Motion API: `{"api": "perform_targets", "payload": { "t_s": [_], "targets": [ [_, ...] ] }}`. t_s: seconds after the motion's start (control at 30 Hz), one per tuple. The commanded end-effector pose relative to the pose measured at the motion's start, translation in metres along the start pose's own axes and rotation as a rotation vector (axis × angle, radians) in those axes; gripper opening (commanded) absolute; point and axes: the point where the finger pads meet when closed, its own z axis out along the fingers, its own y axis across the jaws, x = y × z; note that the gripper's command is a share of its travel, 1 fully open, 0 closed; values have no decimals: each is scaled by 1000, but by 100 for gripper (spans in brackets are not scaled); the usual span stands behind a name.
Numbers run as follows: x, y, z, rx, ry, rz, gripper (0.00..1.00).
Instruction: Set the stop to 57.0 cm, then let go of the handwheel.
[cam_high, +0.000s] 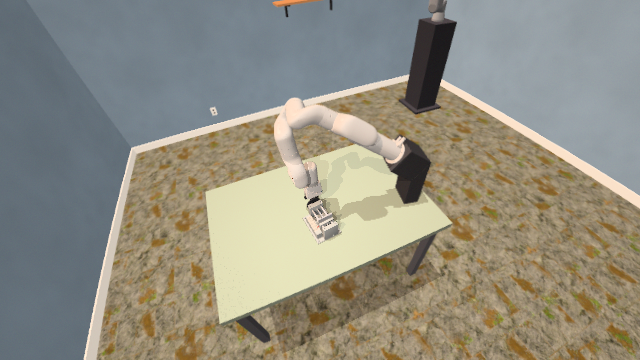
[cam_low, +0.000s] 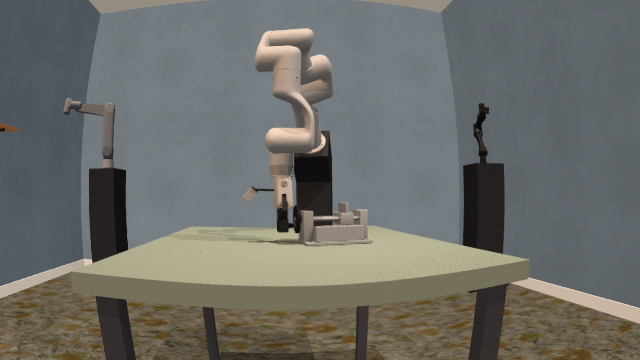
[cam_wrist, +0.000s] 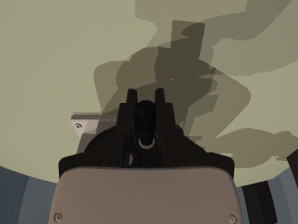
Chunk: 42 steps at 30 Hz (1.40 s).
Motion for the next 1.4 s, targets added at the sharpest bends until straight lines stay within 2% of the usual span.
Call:
{"api": "perform_targets", "payload": {
  "t_s": [0.0,0.4,0.63,1.37],
  "targets": [
    [0,-5,3,3,-1,0,6],
    [0,-25,8,3,-1,0,6],
    [0,-46,-3,3,-1,0,6],
    [0,-51,-15,2,0,0,6]
  ]
}}
